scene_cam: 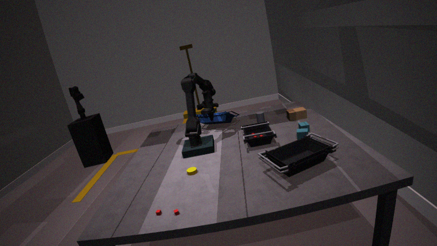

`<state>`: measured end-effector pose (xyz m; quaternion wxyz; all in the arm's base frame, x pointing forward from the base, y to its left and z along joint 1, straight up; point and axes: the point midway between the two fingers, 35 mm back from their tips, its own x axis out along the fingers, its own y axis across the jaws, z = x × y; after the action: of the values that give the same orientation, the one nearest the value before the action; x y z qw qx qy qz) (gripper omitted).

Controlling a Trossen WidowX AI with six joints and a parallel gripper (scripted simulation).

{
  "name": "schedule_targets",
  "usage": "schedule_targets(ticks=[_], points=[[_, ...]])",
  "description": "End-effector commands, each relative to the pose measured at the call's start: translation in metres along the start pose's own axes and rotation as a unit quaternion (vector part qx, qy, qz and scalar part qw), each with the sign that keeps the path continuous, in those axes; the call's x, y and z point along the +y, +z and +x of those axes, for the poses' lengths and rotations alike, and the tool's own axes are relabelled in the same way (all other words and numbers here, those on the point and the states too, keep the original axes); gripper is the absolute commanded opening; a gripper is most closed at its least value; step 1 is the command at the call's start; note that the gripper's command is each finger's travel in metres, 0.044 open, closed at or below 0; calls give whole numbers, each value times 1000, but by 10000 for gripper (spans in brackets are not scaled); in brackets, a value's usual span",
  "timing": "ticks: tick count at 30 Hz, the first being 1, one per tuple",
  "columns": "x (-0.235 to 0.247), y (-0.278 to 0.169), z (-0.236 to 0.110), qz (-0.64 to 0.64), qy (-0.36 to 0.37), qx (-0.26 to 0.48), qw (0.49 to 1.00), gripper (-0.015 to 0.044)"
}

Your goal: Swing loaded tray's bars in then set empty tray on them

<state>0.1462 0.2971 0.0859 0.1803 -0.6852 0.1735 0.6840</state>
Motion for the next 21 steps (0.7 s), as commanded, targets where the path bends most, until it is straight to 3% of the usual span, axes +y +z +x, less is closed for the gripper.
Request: schedule_targets(ticks=[1, 17, 21], points=[[-5, 0, -15, 0, -13, -1, 1000, 0], [-1, 0, -99, 0, -13, -1, 1000, 0], [0, 0, -102, 0, -13, -1, 1000, 0]])
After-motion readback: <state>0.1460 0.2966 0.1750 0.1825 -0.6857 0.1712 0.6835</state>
